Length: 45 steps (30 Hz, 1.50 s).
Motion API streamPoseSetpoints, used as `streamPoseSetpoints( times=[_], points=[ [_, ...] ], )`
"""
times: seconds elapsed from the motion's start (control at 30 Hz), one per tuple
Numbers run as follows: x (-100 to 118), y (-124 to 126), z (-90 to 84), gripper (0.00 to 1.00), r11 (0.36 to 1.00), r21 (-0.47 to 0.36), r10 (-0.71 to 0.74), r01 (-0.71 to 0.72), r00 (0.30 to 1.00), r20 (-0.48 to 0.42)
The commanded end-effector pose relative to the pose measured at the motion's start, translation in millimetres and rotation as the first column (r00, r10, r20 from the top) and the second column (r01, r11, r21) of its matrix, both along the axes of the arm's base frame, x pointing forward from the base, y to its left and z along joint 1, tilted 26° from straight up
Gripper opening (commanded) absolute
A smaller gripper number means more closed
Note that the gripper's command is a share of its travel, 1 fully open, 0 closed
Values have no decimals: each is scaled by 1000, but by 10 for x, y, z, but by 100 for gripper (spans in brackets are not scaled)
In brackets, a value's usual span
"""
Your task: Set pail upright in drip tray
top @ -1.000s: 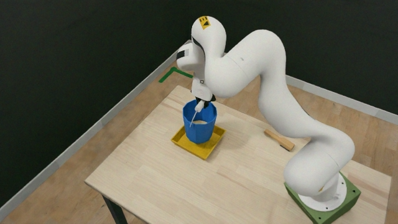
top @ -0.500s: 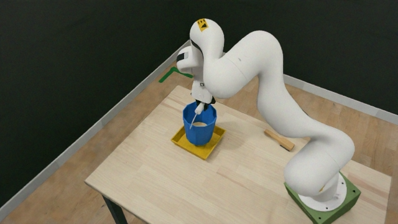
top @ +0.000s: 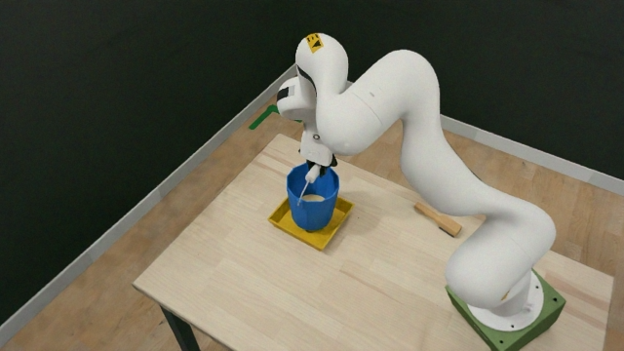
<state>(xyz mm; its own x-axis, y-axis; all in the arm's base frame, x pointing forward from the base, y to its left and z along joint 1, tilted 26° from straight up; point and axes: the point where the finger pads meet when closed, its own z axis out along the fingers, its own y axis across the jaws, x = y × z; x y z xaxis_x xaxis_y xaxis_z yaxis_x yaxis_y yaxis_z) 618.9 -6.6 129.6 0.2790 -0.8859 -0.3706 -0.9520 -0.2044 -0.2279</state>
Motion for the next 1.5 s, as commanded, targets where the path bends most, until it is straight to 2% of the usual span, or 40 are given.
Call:
streamPoseSetpoints(
  times=[0.0, 0.8, 1.47],
  points=[
    [15, 17, -36, 0, 1000, 0, 0, 0, 1000, 2],
    [39, 94, -203, 0, 1000, 0, 0, 0, 1000, 2],
    [44, 112, -242, 0, 1000, 0, 0, 0, 1000, 2]
  ],
)
